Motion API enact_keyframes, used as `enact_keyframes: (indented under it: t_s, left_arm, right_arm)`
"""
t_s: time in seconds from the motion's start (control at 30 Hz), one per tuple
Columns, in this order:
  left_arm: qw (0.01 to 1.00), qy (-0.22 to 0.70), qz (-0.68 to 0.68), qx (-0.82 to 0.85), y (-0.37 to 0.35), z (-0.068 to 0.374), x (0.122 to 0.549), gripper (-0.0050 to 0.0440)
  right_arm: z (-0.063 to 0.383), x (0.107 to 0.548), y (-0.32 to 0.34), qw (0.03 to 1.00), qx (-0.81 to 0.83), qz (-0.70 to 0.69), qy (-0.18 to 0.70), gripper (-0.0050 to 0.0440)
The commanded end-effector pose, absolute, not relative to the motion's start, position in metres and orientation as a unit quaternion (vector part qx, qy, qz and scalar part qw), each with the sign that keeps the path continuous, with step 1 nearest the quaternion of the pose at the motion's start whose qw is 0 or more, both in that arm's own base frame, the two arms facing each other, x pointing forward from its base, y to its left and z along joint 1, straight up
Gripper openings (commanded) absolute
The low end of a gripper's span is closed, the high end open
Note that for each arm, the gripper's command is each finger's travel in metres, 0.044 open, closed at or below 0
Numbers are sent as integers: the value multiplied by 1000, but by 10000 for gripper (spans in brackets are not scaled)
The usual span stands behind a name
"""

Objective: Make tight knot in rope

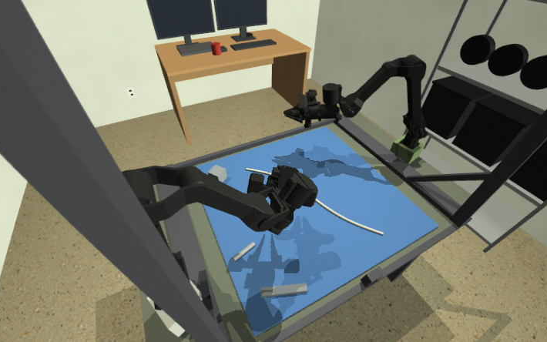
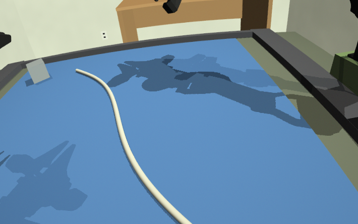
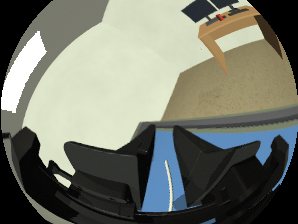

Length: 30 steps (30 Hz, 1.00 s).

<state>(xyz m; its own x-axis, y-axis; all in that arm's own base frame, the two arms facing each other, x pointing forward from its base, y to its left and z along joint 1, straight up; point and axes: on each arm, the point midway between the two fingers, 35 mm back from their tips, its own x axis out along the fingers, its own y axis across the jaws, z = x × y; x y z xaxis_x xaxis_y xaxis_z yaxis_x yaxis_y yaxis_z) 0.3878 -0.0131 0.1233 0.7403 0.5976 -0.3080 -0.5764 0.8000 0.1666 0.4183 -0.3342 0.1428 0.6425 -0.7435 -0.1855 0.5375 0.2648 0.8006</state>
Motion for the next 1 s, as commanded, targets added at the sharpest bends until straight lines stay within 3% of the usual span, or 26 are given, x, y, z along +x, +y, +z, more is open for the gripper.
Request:
enact_keyframes:
  t_s: [0.0,0.47,0.97]
  left_arm:
    - [933,220,271,84,-22,133,397,85]
    - [883,374,106,264,-43,132,397,85]
    - [777,480,-103,395,-61,141,366,85]
  right_arm:
    - [166,419,-332,794,441,-409,-85,85]
    - [162,398,-307,785,427,-439,90,85]
    - [165,347,-259,744,414,-444,277,85]
